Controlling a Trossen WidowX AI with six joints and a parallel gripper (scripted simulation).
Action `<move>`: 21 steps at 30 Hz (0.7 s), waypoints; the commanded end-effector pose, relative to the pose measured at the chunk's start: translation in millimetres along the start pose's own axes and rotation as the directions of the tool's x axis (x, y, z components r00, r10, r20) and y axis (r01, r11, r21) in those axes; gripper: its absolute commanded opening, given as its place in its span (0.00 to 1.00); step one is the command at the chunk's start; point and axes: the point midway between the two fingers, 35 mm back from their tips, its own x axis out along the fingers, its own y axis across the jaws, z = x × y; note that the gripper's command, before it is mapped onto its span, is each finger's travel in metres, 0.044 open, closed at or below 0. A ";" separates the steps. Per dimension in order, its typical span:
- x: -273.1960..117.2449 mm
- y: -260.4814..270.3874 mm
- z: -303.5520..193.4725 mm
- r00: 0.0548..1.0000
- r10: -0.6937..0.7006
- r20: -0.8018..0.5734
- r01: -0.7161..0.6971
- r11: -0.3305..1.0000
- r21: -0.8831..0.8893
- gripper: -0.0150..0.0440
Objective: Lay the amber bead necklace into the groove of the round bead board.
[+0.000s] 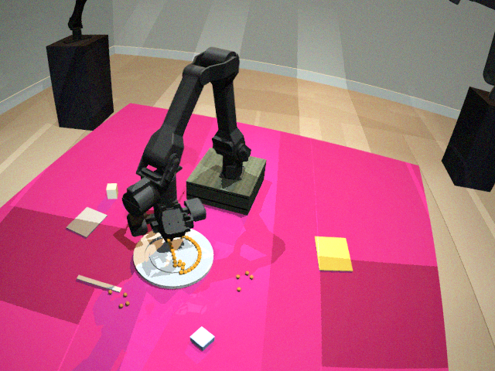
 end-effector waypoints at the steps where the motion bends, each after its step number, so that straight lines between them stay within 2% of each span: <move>1: -0.3 -0.1 0.0 1.000 0.000 0.000 0.000 1.000 0.000 0.25; 21: -6.1 -8.7 -6.3 1.000 -0.001 0.001 0.001 1.000 -0.007 0.25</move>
